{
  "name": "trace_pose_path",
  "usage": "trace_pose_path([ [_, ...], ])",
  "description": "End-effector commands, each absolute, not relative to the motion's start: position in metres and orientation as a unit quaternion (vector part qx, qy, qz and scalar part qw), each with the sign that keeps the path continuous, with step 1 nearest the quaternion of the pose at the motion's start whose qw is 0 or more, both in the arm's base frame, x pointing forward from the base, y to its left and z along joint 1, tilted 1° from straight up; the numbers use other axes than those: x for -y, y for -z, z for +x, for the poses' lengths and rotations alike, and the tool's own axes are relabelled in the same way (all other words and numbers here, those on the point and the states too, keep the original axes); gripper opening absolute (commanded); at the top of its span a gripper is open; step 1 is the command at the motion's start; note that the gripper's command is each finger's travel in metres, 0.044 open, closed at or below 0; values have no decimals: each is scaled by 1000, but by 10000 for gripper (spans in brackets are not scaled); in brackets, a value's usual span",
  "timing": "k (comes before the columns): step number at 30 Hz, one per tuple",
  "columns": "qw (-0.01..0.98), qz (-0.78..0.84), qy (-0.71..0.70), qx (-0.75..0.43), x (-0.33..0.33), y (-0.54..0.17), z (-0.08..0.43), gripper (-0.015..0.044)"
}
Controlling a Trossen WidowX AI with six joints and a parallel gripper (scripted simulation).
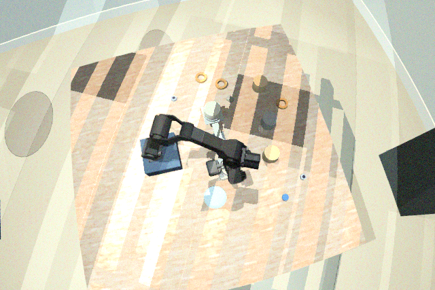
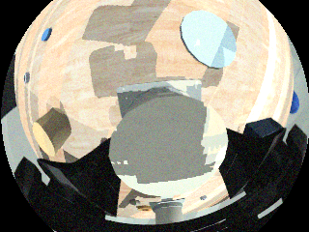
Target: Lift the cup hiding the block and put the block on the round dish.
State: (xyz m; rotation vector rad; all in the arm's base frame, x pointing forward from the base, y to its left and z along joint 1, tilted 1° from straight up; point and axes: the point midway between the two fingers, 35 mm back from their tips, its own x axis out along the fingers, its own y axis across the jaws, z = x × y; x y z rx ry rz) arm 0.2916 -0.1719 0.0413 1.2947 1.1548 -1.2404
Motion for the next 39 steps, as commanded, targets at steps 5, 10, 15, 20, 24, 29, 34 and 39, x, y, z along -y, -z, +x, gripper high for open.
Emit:
trace_pose_path([
  [5,486,533,509,-469,174,-53,295,0],
  [10,486,533,509,-469,175,-60,295,0],
  [15,486,533,509,-469,175,-66,295,0],
  [20,486,533,509,-469,175,-72,295,0],
  [24,486,533,509,-469,175,-77,295,0],
  [29,486,533,509,-469,176,-84,295,0],
  [34,486,533,509,-469,176,-90,295,0],
  [39,486,533,509,-469,176,-97,294,0],
])
